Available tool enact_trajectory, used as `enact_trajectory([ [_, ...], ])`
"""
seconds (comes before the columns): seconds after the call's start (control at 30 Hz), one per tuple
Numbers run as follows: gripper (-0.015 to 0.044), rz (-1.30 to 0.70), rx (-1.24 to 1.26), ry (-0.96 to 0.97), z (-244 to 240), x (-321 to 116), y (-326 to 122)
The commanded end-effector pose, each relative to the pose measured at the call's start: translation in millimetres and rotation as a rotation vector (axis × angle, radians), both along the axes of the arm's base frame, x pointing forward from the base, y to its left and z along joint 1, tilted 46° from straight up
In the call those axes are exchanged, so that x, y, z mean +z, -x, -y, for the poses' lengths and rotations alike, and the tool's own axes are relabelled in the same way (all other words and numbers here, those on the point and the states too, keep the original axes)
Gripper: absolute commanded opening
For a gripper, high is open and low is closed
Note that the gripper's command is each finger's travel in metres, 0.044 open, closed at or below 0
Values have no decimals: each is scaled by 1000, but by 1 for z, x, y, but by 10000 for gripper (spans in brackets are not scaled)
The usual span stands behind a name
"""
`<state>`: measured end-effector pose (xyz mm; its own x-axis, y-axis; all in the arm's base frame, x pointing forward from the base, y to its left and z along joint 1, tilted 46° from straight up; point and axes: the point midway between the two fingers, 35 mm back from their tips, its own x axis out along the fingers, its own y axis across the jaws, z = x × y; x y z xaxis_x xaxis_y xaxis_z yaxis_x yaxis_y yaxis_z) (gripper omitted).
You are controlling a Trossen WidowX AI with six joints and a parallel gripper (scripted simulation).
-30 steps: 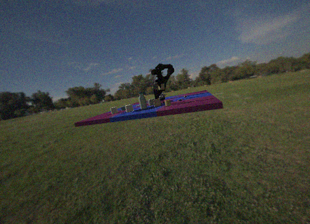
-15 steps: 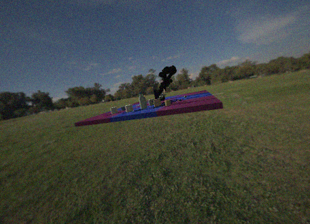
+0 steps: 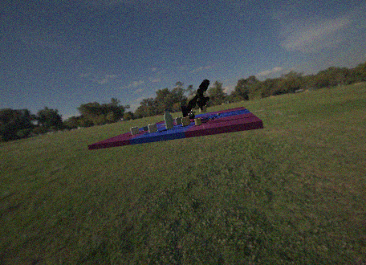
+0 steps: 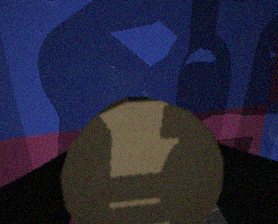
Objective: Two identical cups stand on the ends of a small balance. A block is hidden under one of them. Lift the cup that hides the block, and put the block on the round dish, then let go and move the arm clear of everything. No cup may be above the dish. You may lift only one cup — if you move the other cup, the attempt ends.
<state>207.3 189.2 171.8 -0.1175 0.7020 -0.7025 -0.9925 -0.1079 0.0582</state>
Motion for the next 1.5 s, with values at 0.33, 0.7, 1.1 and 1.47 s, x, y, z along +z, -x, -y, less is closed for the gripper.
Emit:
enact_trajectory([
  [0.33,0,0,-5,-16,-28,-16,14],
  [0.7,0,0,-5,-18,-39,-27,16],
  [1.1,26,4,-3,-25,-48,-33,18],
  [1.47,315,4,-3,-25,-48,-33,18],
])
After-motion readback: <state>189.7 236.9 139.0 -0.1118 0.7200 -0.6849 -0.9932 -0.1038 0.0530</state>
